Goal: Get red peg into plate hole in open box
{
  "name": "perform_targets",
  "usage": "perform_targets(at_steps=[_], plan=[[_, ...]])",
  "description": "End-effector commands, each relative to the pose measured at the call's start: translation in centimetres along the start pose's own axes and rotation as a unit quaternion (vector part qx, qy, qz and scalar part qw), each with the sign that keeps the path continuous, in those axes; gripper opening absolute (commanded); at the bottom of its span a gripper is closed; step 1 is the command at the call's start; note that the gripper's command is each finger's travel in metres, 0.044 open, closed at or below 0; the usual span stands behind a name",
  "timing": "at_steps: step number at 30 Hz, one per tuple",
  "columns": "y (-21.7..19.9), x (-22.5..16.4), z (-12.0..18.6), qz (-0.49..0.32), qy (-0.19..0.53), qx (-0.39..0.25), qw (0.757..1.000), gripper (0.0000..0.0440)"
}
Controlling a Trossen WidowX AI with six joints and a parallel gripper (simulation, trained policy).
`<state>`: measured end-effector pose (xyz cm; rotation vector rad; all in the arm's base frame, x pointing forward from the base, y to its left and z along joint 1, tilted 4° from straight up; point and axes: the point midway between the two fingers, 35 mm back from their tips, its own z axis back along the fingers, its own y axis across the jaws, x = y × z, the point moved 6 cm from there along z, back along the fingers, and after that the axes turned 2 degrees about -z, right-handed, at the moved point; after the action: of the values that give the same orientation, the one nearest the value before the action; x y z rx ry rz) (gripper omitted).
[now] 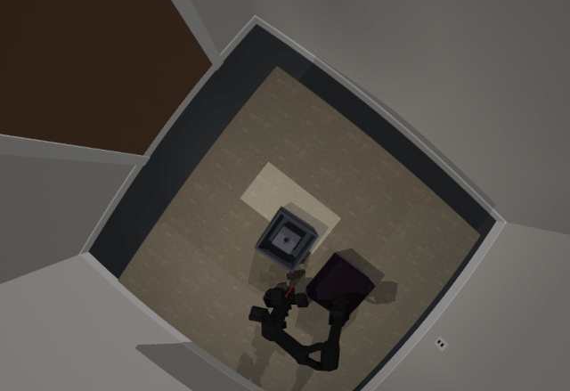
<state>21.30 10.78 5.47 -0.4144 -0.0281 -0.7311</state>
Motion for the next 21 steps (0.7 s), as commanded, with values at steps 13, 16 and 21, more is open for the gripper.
perform_targets(at_steps=[13, 16, 21], plan=[[-1.0, 6.5, 4.2, -0.079, -0.027, 0.014, 0.996, 0.0000], [-1.3, 8.0, 4.3, -0.098, -0.029, 0.017, 0.995, 0.0000], [-1.9, 10.5, 4.1, -0.125, -0.030, 0.020, 0.992, 0.0000]])
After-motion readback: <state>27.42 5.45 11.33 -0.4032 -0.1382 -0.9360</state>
